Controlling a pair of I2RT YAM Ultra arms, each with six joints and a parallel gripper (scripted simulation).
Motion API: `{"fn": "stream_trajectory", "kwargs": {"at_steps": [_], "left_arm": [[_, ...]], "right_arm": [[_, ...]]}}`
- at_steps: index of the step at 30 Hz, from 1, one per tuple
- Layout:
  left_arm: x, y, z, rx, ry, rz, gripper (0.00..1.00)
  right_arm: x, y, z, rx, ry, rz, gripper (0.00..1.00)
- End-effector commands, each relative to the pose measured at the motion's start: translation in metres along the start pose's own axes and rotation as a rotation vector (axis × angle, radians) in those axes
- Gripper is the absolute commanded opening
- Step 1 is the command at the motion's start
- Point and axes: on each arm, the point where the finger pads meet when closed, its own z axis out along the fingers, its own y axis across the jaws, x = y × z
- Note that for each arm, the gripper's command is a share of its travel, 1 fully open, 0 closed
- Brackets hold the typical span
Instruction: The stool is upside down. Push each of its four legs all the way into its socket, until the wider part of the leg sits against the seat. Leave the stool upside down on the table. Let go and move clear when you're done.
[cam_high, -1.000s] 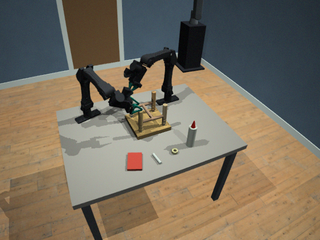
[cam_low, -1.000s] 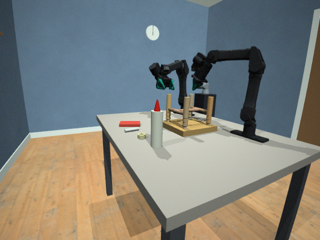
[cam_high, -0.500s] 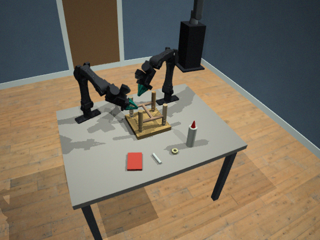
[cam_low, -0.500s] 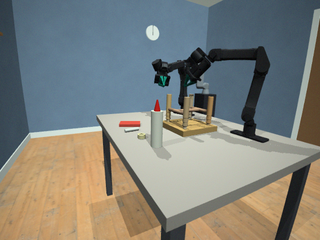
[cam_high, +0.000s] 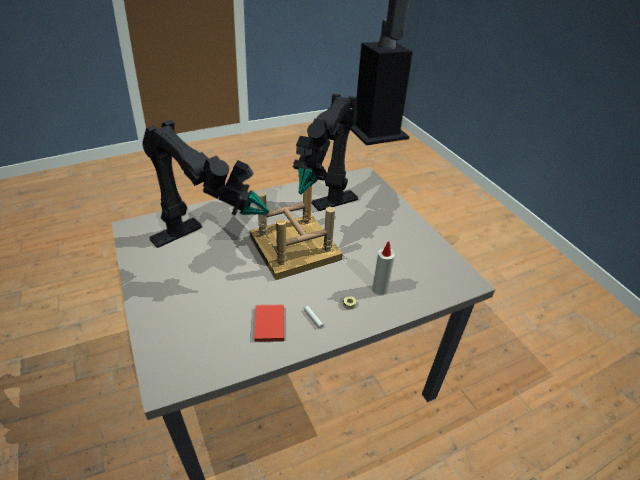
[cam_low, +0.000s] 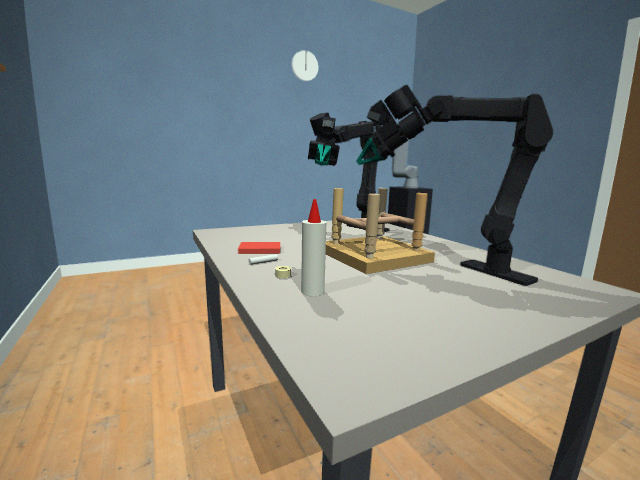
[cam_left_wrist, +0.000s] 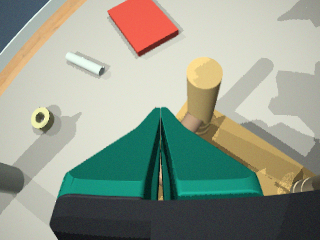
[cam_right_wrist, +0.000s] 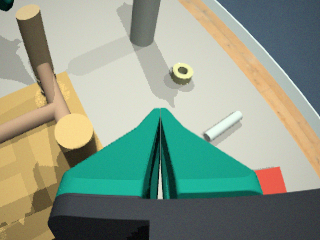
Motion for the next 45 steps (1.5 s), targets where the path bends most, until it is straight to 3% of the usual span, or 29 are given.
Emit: {"fn": "stream_trajectory", "kwargs": {"at_steps": [1, 2, 4, 5, 21, 24, 25, 27, 28, 30, 31, 35, 38, 41, 42, 44, 45], "left_arm": [[-0.027, 0.006, -0.021, -0.028, -0.094, 0.000, 0.00], [-0.014, 0.009, -0.009, -0.032, -0.050, -0.002, 0.00], [-0.021, 0.011, -0.015, -0.037, -0.065, -0.002, 0.00], [-0.003, 0.010, 0.002, -0.025, 0.012, -0.017, 0.00], [0.038, 0.031, -0.009, -0.063, 0.266, -0.159, 0.00], [0.047, 0.040, -0.013, -0.085, 0.330, -0.203, 0.00], [0.038, 0.038, -0.011, -0.072, 0.292, -0.187, 0.00], [0.041, 0.044, -0.010, -0.090, 0.307, -0.199, 0.00], [0.042, 0.045, -0.011, -0.093, 0.317, -0.205, 0.00], [0.045, 0.047, -0.012, -0.098, 0.335, -0.218, 0.00], [0.049, 0.049, -0.014, -0.105, 0.355, -0.230, 0.00], [0.055, 0.052, -0.017, -0.114, 0.394, -0.253, 0.00], [0.065, 0.056, -0.024, -0.124, 0.459, -0.288, 0.00], [0.075, 0.061, -0.032, -0.143, 0.528, -0.334, 0.00], [0.068, 0.061, -0.028, -0.135, 0.494, -0.321, 0.00], [0.071, 0.066, -0.029, -0.149, 0.509, -0.332, 0.00], [0.057, 0.065, -0.026, -0.138, 0.444, -0.307, 0.00]], "right_arm": [[-0.009, 0.003, -0.009, 0.006, -0.015, -0.003, 0.00], [-0.017, -0.003, -0.012, 0.018, -0.040, -0.025, 0.00], [-0.023, -0.007, -0.016, 0.031, -0.052, -0.034, 0.00], [-0.016, -0.001, 0.001, 0.005, -0.014, -0.006, 0.00], [0.009, 0.015, 0.025, 0.023, 0.378, 0.267, 0.00], [0.055, 0.036, 0.034, 0.010, 0.509, 0.311, 0.00], [0.022, 0.021, 0.031, 0.023, 0.468, 0.303, 0.00], [0.029, 0.031, 0.041, 0.000, 0.494, 0.302, 0.00], [0.012, 0.027, 0.039, 0.014, 0.467, 0.293, 0.00], [0.026, 0.034, 0.042, 0.010, 0.529, 0.314, 0.00], [0.009, 0.032, 0.041, 0.025, 0.510, 0.307, 0.00], [0.004, 0.034, 0.038, 0.046, 0.547, 0.321, 0.00], [0.011, 0.043, 0.034, 0.074, 0.650, 0.347, 0.00], [0.056, 0.061, 0.029, 0.087, 0.796, 0.366, 0.00], [0.031, 0.048, 0.032, 0.100, 0.764, 0.370, 0.00], [0.038, 0.061, 0.040, 0.076, 0.798, 0.360, 0.00], [0.000, 0.049, 0.047, 0.064, 0.646, 0.330, 0.00]]}}
